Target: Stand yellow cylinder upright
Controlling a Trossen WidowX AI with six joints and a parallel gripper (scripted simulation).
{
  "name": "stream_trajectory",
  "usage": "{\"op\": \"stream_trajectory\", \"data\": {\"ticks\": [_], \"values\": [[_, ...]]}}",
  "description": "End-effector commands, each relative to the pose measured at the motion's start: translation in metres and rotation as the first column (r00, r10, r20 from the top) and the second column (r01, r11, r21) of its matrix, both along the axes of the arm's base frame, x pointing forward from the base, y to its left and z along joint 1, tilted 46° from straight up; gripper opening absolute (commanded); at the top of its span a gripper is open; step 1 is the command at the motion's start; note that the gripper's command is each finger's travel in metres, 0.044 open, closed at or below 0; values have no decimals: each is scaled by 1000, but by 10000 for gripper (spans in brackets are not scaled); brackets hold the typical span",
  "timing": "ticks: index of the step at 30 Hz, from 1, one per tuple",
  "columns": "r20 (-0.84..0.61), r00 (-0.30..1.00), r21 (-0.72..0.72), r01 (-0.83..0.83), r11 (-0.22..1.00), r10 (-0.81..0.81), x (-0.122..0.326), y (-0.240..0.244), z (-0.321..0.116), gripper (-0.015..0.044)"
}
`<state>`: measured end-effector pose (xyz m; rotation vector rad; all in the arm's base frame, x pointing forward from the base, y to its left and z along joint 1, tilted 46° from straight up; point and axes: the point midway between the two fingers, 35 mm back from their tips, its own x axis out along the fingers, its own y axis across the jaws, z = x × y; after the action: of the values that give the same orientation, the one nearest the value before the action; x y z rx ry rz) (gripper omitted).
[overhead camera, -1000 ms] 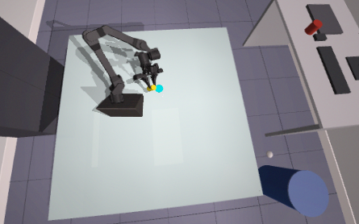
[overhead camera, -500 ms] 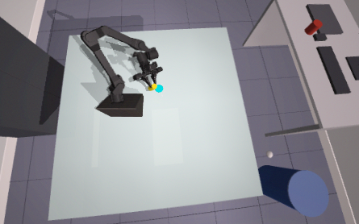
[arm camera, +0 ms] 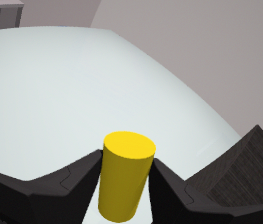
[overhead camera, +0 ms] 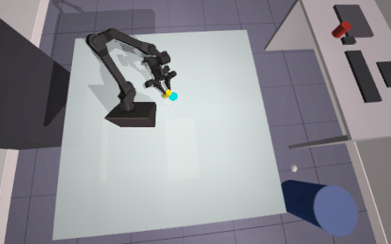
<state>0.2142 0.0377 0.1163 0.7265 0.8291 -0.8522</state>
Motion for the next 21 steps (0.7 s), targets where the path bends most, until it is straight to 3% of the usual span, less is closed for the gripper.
{"op": "stream_trajectory", "data": {"ticks": [1,21], "values": [[38,999,-13,12,1000,-12,1,0,3,105],[184,982,-38,50,998,-42,4,4,14,105]]}}
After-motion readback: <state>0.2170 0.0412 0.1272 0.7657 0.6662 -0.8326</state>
